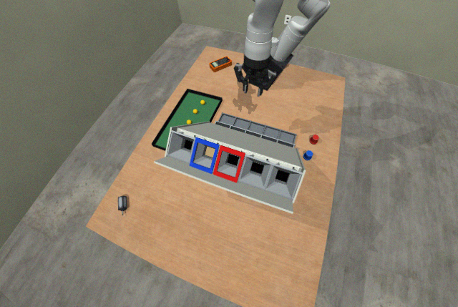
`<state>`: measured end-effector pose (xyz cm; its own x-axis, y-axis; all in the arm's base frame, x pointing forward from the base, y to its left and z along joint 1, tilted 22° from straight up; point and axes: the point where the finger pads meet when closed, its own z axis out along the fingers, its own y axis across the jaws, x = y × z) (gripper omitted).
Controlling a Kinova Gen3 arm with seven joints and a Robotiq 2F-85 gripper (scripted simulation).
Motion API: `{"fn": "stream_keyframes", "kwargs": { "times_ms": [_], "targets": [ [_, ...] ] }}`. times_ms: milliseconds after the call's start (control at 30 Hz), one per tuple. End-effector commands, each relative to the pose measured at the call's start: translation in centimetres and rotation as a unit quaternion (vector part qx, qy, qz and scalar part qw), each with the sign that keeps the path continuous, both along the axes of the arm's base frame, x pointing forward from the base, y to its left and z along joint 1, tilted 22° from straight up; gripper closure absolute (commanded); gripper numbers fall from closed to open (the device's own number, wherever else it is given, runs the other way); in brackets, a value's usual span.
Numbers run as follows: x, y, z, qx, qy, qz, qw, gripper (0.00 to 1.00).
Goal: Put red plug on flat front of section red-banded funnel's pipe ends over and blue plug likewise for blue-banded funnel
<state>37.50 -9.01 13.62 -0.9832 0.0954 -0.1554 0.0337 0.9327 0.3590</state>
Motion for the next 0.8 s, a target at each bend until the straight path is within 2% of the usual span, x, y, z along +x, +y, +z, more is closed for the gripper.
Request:
{"fn": "stream_keyframes", "kwargs": {
  "times_ms": [0,733,767],
  "targets": [
    [0.0,0.0,0.0,0.000,-0.001,0.000,1.000,0.50],
    [0.0,0.0,0.0,0.000,-0.001,0.000,1.000,0.50],
    [-1.0,-3.2,-6.1,0.003,0.031,0.007,1.000,0.50]
  ]
}}
